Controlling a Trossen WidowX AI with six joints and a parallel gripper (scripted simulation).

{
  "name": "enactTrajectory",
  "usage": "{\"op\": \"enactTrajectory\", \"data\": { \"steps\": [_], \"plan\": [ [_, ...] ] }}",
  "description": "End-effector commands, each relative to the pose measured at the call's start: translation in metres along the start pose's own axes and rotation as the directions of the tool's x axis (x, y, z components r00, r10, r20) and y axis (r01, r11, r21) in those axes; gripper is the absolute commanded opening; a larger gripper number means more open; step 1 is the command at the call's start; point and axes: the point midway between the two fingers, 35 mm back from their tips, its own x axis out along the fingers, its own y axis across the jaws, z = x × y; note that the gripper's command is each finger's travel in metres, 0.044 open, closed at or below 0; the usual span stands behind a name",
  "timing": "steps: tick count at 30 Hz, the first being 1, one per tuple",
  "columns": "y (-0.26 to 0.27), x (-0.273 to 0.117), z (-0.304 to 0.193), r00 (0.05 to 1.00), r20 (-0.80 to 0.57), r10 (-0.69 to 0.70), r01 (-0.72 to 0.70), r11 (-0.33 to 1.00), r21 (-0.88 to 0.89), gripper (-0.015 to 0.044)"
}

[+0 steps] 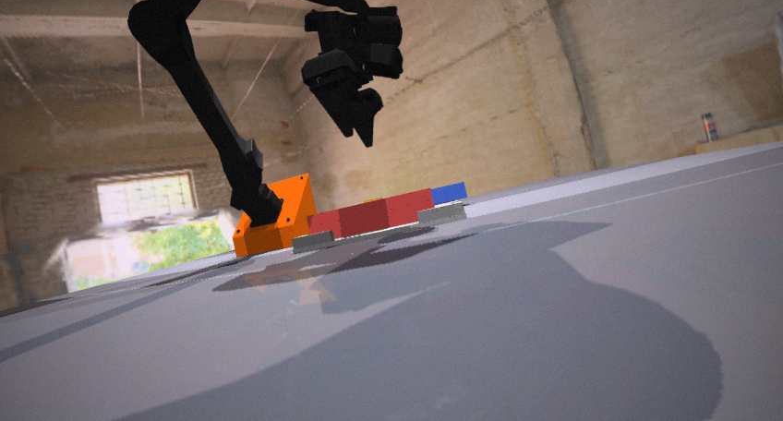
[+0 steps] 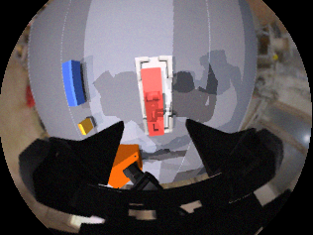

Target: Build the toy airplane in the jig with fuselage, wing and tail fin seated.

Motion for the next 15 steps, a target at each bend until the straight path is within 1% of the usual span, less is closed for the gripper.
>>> {"op": "enactTrajectory", "data": {
  "steps": [1, 3, 5, 15],
  "plan": [
    [0.000, 0.001, 0.001, 1.000, -0.008, -0.001, 0.001, 0.999, 0.039, 0.0440],
    [0.002, 0.000, 0.002, 1.000, -0.008, 0.000, 0.001, 0.999, 0.038, 0.0440],
    [0.016, 0.000, 0.012, 1.000, -0.011, 0.005, -0.004, 0.999, 0.038, 0.0440],
    [0.144, 0.000, 0.068, 1.000, -0.016, 0.022, -0.021, 0.999, 0.036, 0.0440]
  ]
}}
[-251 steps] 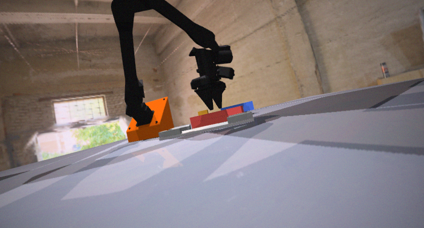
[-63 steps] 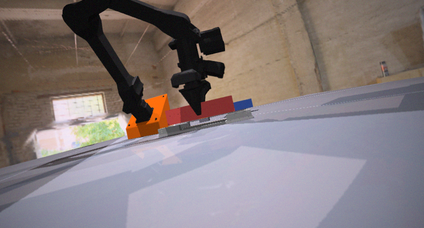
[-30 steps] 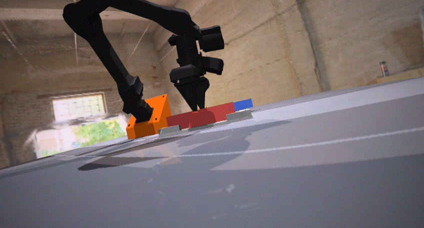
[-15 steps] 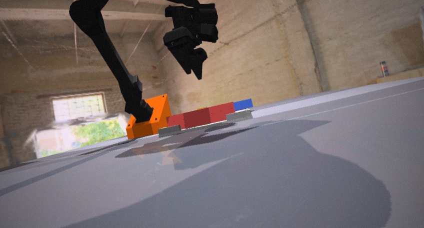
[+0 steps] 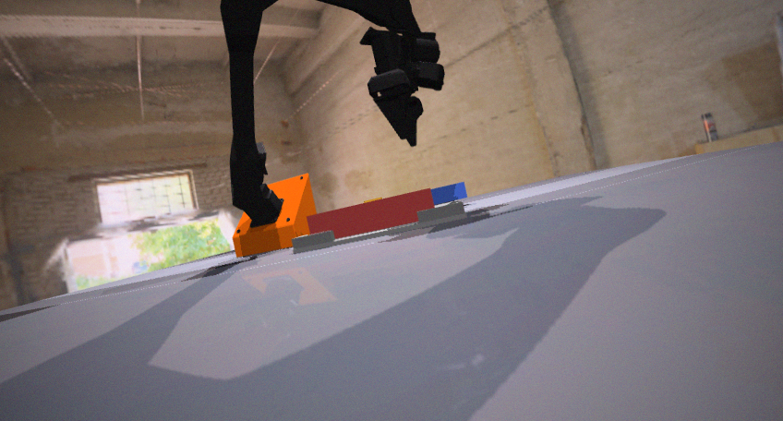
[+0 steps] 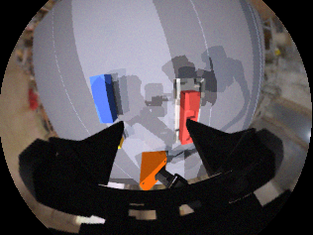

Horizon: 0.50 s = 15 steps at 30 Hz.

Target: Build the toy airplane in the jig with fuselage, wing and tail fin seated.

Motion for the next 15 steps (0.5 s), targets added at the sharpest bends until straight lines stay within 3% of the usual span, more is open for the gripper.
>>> {"op": "enactTrajectory", "data": {
  "steps": [1, 7, 13, 15],
  "plan": [
    [0.054, 0.002, 0.011, 1.000, 0.004, 0.001, -0.001, 1.000, 0.000, 0.0440],
    [0.135, 0.012, 0.013, 1.000, 0.015, -0.009, 0.009, 1.000, 0.006, 0.0440],
    [0.137, 0.015, 0.013, 1.000, 0.015, -0.009, 0.009, 1.000, 0.006, 0.0440],
    [0.137, 0.035, 0.014, 1.000, 0.016, -0.010, 0.009, 1.000, 0.007, 0.0440]
  ]
}}
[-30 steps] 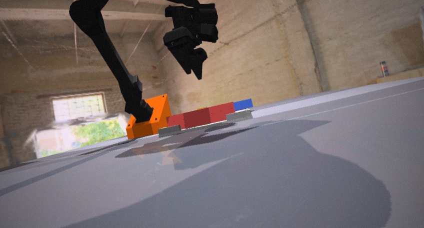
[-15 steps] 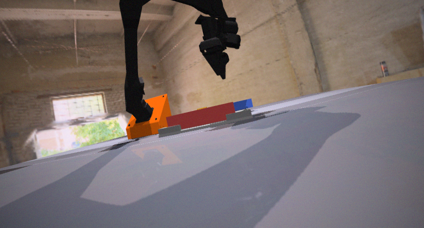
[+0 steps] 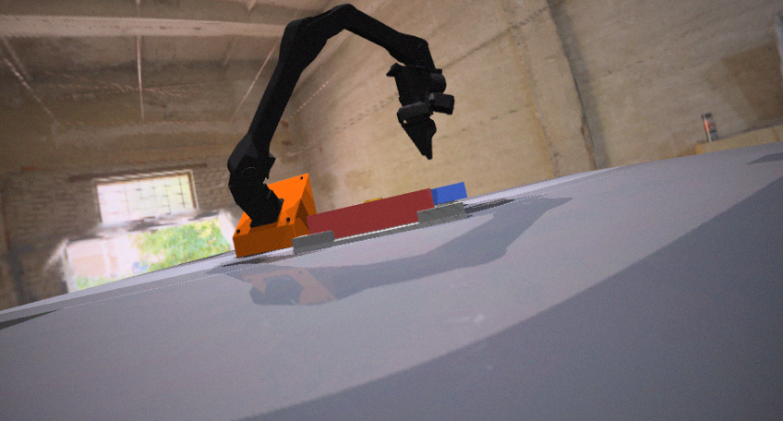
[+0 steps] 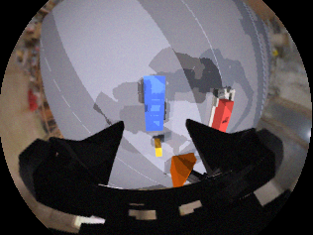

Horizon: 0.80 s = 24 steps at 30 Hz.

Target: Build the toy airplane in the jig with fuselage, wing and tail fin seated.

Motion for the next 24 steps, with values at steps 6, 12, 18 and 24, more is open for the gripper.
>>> {"op": "enactTrajectory", "data": {
  "steps": [6, 12, 18, 24],
  "plan": [
    [-0.002, 0.041, 0.001, 1.000, -0.012, -0.009, 0.009, 1.000, 0.005, 0.0440],
    [-0.002, 0.056, 0.000, 1.000, -0.012, -0.010, 0.010, 1.000, 0.005, 0.0440],
    [-0.002, 0.060, 0.001, 1.000, -0.012, -0.010, 0.010, 1.000, 0.005, 0.0440],
    [-0.002, 0.070, 0.001, 1.000, -0.011, -0.010, 0.010, 1.000, 0.005, 0.0440]
  ]
}}
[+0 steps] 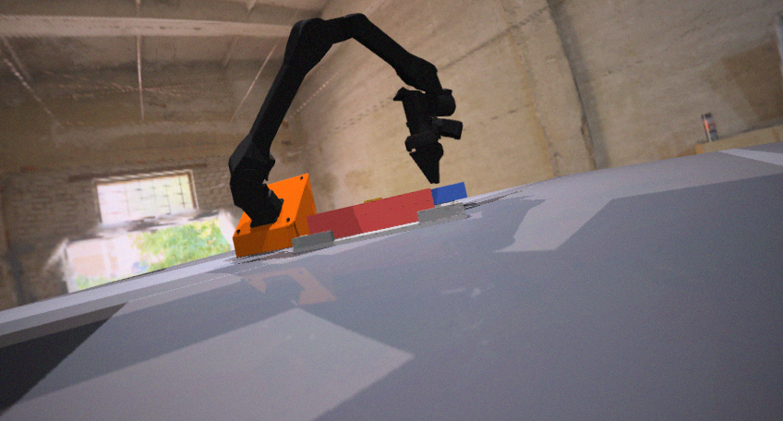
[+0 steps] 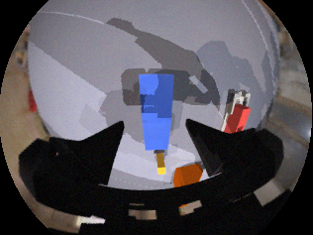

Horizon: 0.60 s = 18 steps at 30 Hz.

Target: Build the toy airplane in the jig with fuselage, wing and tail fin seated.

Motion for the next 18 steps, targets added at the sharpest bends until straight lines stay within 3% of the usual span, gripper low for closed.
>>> {"op": "enactTrajectory", "data": {
  "steps": [1, 18],
  "plan": [
    [-0.002, 0.011, -0.002, 1.000, -0.010, -0.010, 0.010, 1.000, -0.006, 0.0440],
    [-0.003, 0.037, -0.003, 1.000, -0.010, -0.012, 0.012, 1.000, -0.006, 0.0440]
  ]
}}
